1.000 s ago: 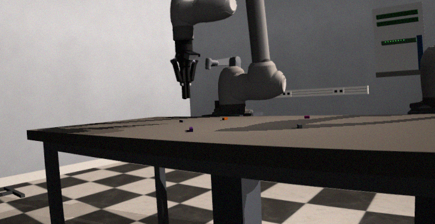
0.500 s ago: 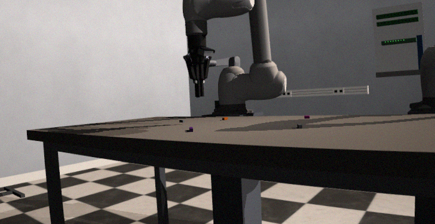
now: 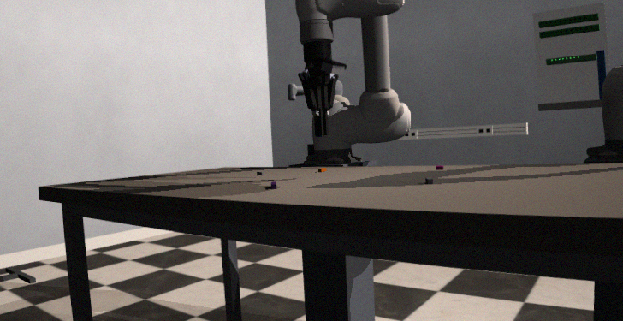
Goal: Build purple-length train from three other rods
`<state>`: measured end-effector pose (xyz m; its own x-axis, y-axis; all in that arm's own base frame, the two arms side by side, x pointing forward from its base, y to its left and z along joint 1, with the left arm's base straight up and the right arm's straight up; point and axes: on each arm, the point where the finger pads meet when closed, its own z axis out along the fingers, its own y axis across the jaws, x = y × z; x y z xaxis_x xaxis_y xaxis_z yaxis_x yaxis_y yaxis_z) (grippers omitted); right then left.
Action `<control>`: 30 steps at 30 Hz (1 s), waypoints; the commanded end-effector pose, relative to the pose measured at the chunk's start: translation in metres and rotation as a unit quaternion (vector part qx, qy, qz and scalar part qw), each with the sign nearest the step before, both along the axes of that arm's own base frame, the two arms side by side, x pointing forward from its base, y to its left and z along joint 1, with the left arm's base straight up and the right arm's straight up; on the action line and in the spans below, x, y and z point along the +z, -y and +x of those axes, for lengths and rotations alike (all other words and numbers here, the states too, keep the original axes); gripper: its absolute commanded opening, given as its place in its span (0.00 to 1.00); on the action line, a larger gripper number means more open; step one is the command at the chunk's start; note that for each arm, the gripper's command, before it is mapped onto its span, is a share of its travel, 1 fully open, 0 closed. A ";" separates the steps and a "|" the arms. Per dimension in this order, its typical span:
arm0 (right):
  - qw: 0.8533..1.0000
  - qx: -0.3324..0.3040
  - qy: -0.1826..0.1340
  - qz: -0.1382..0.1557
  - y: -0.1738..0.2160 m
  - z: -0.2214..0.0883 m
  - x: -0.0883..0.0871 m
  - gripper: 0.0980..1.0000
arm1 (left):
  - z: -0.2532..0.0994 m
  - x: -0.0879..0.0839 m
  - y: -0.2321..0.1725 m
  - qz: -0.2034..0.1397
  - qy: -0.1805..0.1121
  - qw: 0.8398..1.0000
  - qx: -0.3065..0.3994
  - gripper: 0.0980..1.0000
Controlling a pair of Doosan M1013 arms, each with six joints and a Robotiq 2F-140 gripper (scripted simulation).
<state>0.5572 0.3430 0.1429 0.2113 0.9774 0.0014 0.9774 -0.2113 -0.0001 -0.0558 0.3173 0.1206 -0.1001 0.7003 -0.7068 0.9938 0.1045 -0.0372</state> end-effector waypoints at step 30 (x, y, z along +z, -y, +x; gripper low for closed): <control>0.999 0.049 0.000 0.000 -0.255 -0.091 -0.004 0.03 | 0.000 0.000 0.000 0.000 0.000 1.000 0.000 1.00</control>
<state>0.4735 0.5833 0.1391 0.1183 0.9930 0.0010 0.9930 -0.1183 -0.0002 -0.0558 0.3173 0.1206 -0.1001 0.7003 -0.7068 0.9938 0.1045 -0.0372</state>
